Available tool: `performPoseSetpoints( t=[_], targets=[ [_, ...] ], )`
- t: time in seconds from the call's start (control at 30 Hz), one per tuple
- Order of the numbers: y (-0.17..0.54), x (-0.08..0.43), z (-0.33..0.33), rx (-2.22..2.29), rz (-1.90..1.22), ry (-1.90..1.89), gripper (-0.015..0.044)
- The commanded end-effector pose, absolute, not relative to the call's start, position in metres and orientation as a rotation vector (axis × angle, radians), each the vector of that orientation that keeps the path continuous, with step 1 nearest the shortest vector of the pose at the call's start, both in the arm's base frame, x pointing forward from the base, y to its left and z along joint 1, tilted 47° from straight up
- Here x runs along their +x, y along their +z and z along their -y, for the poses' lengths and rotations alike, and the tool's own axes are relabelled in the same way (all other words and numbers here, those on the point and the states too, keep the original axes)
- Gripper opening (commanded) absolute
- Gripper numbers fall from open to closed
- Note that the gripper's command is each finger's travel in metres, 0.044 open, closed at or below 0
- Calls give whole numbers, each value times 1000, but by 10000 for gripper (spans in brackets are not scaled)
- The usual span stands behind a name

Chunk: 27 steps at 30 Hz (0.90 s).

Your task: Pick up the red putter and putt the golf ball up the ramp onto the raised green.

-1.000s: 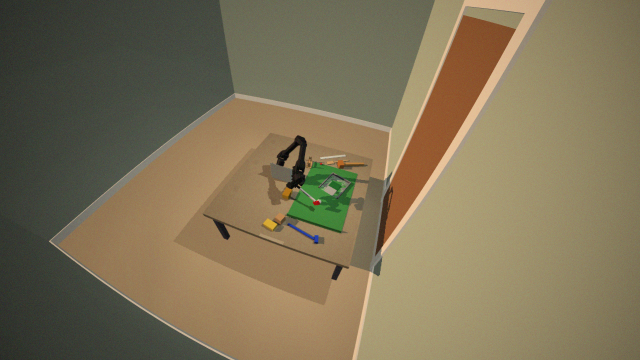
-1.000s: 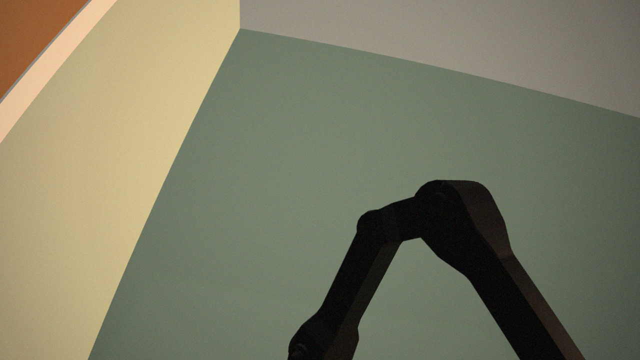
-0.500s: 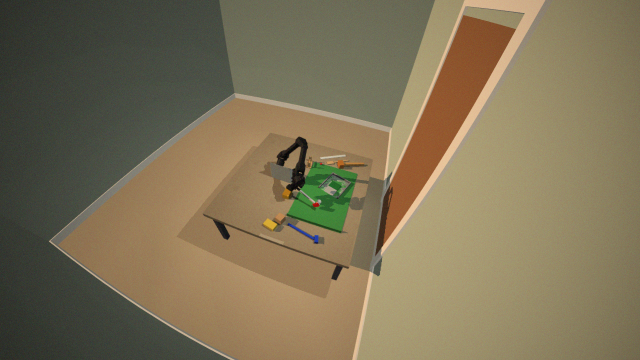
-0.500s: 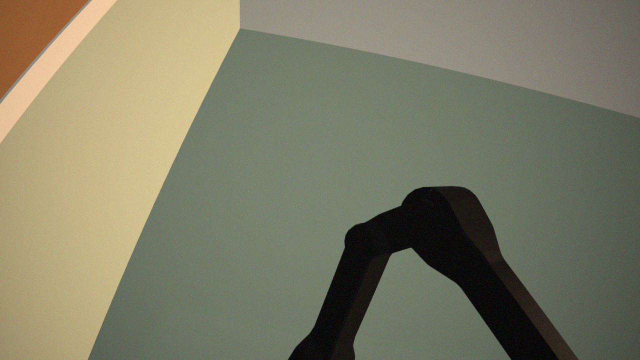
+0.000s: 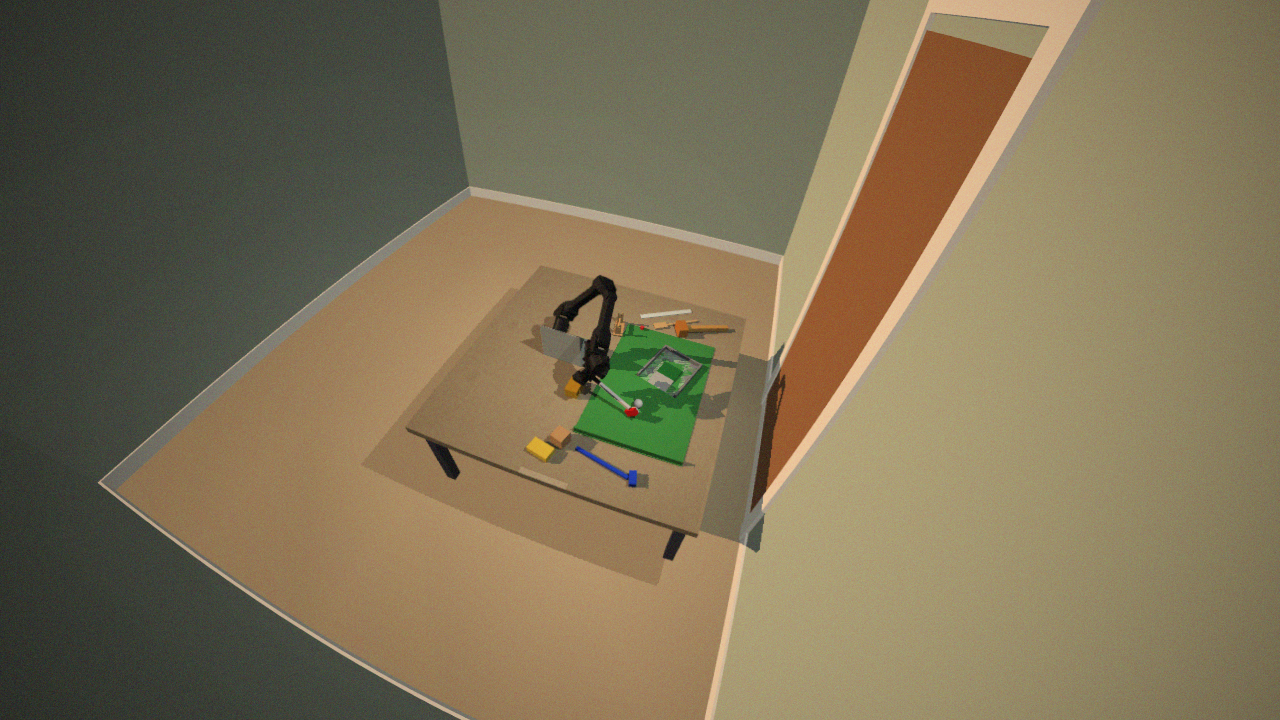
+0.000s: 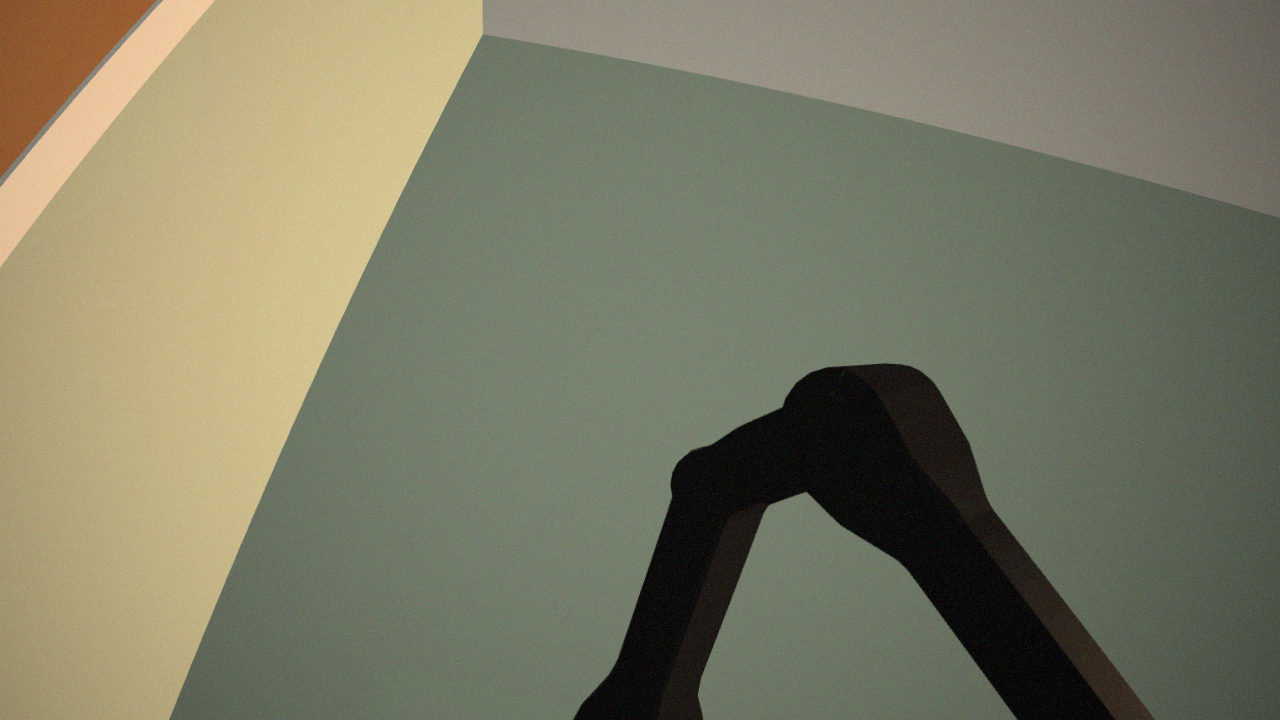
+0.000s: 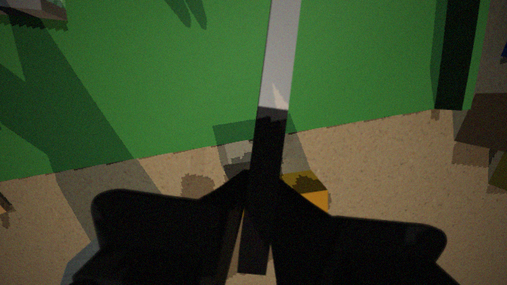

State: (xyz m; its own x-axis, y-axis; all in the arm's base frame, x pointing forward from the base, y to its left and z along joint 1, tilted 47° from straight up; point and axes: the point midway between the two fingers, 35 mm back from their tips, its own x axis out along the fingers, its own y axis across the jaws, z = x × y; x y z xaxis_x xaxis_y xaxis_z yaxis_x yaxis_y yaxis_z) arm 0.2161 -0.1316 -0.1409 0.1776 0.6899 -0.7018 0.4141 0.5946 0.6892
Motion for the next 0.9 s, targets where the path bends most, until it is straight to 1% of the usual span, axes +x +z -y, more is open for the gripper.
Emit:
performPoseSetpoints(
  t=[0.0,0.2,0.47,0.7,0.77,0.87],
  targets=[
    [-140,216,132,999,-1446,249,0],
    [-142,215,134,1000,-1445,249,0],
    [-163,205,148,1003,-1442,247,0],
    [-161,205,145,1008,-1446,246,0],
    [-155,210,142,1007,-1446,243,0],
    [-128,231,123,1003,-1446,236,0]
  ],
)
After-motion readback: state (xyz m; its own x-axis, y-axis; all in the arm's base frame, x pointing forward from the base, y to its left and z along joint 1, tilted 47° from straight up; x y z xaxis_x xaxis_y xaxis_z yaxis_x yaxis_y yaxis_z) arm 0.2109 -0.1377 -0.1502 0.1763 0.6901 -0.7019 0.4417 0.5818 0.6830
